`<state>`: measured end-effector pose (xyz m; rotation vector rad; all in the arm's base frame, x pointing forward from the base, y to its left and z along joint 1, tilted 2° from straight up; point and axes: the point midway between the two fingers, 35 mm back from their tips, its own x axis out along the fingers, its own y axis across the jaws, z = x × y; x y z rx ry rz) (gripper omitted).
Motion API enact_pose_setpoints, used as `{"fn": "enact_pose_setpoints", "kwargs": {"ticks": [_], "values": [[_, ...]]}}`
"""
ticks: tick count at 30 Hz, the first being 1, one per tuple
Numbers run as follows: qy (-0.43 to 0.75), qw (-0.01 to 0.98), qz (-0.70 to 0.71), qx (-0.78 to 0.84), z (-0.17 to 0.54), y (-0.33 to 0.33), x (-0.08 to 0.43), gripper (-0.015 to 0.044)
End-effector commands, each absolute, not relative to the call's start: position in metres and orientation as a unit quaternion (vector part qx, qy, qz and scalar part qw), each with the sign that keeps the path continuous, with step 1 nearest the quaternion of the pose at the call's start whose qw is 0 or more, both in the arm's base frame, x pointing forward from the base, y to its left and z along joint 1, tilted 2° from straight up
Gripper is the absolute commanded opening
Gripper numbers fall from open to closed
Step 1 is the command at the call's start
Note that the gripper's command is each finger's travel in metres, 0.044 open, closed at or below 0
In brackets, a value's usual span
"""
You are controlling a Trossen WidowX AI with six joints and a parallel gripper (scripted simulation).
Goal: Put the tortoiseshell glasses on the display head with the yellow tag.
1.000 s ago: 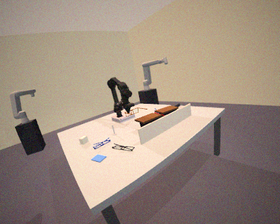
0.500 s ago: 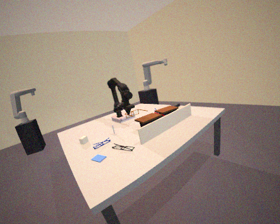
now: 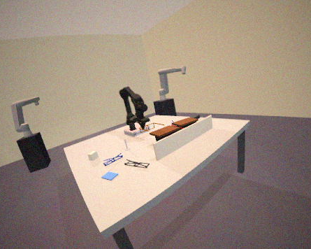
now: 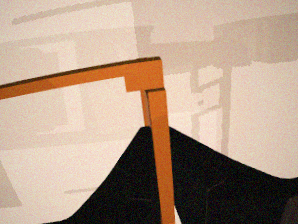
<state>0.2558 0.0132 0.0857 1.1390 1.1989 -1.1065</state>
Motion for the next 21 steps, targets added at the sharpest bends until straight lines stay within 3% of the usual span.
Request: {"fn": "enact_pose_setpoints", "kwargs": {"ticks": [1, 21], "values": [[0.506, 0.544, -0.469, 0.478, 0.08, 0.012, 0.255, 0.0], [0.506, 0.544, -0.469, 0.478, 0.065, 0.01, 0.256, 0.0]]}}
